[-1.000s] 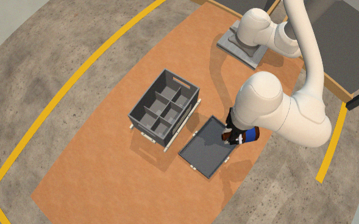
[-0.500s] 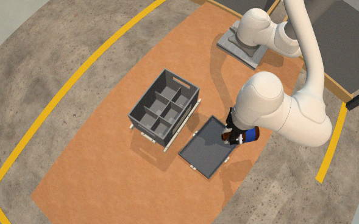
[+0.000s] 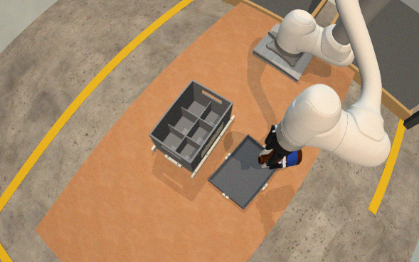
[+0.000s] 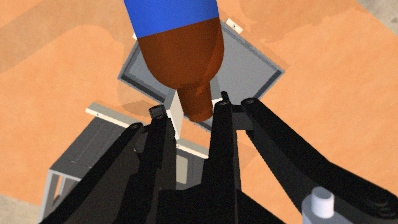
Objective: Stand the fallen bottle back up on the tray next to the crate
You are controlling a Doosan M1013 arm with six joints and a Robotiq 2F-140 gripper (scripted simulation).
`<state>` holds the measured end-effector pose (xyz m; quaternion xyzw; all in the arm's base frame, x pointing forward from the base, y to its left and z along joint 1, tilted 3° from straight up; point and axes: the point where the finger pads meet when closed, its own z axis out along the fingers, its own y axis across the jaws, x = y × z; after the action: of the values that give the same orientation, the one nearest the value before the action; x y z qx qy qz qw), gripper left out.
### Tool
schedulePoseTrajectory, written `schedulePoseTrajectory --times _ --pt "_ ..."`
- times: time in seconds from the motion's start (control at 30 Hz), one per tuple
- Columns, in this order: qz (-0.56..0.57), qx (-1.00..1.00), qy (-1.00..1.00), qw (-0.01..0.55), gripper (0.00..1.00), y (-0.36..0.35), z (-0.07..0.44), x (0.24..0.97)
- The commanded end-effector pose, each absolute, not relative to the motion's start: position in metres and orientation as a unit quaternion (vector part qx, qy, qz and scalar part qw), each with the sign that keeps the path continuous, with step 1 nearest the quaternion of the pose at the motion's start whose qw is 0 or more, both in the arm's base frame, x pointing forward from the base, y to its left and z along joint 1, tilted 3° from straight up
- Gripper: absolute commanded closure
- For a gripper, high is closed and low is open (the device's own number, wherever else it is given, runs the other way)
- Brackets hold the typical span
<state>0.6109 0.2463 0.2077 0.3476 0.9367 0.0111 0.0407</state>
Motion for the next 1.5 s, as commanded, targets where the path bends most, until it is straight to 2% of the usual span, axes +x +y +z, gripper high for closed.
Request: schedulePoseTrajectory --times 0.0,0.57,1.47 --pt "0.007 0.348 0.936 0.052 0.9 0.2465 0.2078 0.6106" --pt "-0.003 0.347 0.934 0.087 0.9 0.2483 0.2091 0.6101" --pt "-0.003 0.347 0.934 0.088 0.9 0.2484 0.2092 0.6101"
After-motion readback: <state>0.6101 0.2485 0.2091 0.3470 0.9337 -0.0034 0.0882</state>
